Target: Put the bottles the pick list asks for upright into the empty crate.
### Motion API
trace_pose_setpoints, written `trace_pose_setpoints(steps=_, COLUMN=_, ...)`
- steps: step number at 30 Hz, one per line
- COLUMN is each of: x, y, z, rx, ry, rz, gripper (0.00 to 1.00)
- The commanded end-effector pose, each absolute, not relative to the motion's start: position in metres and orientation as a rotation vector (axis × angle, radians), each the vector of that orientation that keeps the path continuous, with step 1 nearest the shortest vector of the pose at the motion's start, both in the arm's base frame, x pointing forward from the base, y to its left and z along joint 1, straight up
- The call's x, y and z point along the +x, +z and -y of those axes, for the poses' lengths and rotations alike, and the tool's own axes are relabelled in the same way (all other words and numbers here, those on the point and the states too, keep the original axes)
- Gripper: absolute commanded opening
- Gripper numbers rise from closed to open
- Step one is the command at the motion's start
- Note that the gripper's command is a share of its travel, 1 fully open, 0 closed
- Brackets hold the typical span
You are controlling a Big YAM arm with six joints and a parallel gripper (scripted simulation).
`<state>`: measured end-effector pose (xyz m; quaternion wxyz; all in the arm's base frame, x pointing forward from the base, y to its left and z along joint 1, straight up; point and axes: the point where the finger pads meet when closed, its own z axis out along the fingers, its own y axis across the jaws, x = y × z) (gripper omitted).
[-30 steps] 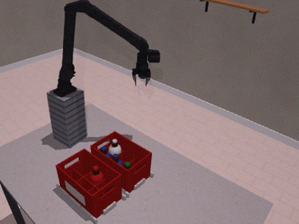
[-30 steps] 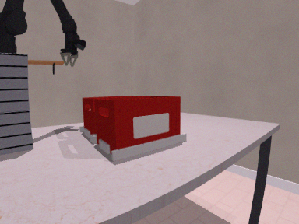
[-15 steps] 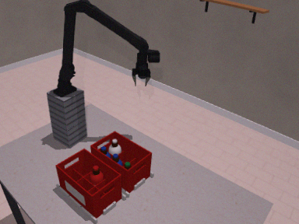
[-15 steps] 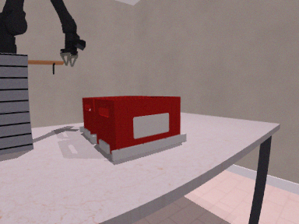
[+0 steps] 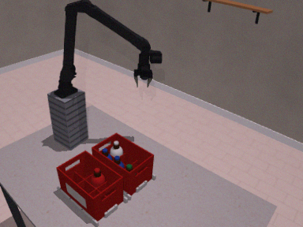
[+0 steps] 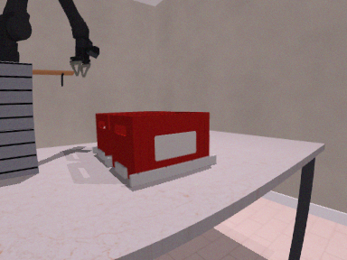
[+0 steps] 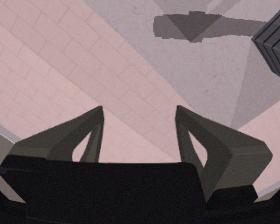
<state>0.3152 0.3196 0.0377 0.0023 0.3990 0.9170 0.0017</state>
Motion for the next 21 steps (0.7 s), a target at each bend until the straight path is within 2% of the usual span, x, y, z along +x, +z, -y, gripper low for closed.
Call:
trace_pose_setpoints(steps=1, x=0.332, y=0.062, z=-0.330, rx=1.280, ry=0.081, rz=-2.838, gripper=0.61)
trace_pose_setpoints(steps=21, x=0.325, y=0.050, z=-0.328, rx=1.258, ry=0.052, rz=-2.859, gripper=0.61)
